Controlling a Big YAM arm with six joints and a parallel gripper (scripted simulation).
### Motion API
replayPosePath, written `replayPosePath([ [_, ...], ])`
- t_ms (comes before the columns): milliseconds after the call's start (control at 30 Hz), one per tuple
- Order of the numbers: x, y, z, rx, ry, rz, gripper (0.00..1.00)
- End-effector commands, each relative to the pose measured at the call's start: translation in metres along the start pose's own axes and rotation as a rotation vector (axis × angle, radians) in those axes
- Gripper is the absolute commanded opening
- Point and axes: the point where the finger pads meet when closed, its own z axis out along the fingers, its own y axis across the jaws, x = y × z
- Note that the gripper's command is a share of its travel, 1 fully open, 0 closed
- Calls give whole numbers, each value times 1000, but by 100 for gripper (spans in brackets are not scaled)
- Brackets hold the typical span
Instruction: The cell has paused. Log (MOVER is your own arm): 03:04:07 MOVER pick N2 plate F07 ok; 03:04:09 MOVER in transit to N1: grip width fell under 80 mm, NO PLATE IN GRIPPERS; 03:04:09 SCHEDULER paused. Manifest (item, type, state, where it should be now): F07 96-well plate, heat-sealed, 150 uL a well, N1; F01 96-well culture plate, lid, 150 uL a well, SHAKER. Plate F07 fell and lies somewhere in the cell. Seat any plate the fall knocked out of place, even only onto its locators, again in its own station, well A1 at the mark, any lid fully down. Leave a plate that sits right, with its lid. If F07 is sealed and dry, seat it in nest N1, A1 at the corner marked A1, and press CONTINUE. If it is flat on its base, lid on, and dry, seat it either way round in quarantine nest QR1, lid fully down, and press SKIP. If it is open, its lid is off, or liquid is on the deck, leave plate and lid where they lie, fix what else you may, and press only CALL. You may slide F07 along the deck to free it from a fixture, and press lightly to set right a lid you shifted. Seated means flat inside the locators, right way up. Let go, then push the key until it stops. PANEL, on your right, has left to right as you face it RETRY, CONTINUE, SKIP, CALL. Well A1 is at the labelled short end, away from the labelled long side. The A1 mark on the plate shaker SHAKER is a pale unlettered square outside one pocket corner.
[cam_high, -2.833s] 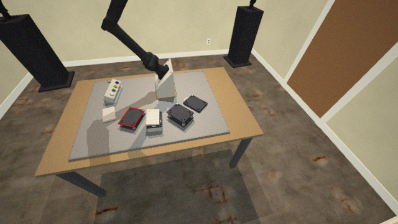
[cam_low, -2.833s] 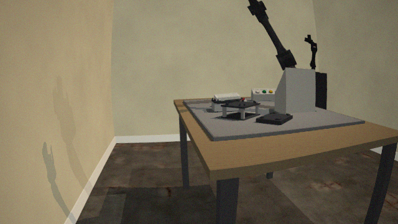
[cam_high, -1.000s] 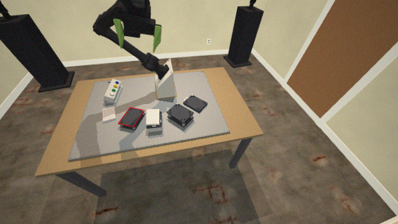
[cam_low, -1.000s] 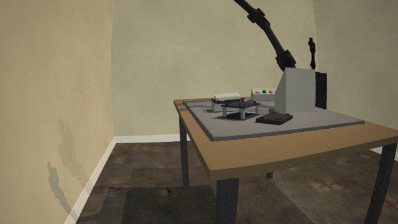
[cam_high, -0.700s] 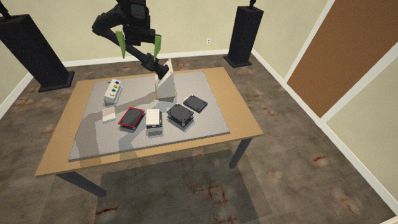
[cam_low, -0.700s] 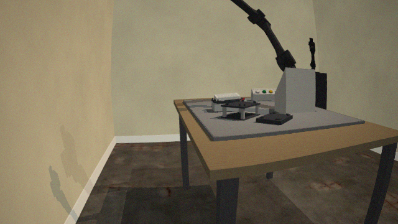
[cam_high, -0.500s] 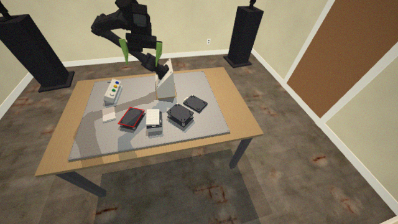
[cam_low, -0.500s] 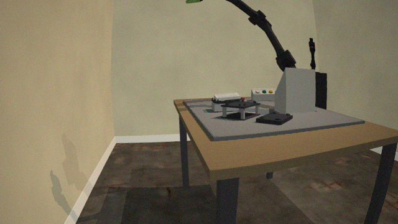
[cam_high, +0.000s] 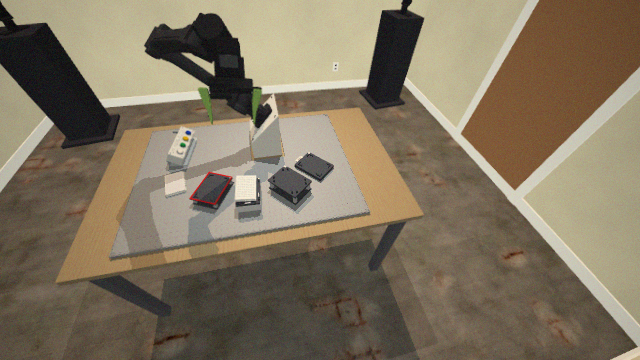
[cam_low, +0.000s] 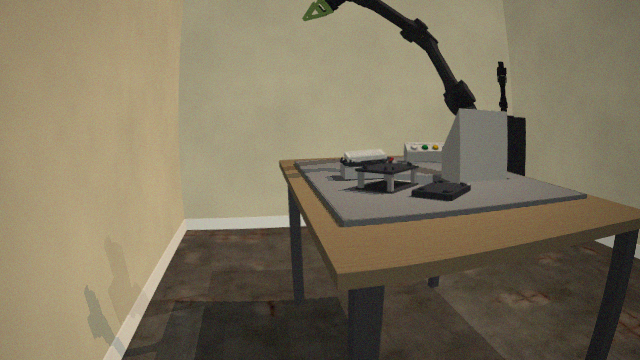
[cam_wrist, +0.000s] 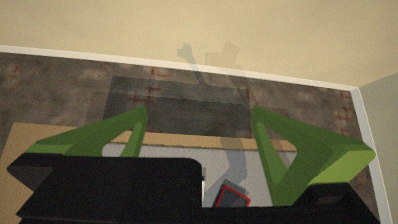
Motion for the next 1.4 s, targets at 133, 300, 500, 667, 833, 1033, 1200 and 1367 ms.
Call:
replayPosePath([
  [133,15,-17,11,-12,54,77,100],
  [300,49,-10,12,-24,88,53,100],
  [500,59,-13,20,-47,159,78,100],
  [667,98,-7,22,-46,158,79,100],
  [833,103,-9,27,-70,251,83,100],
  [1033,142,-4,26,-69,251,83,100],
  [1200,153,-6,30,-90,348,90,100],
  [1367,193,-1,27,-89,348,90,100],
])
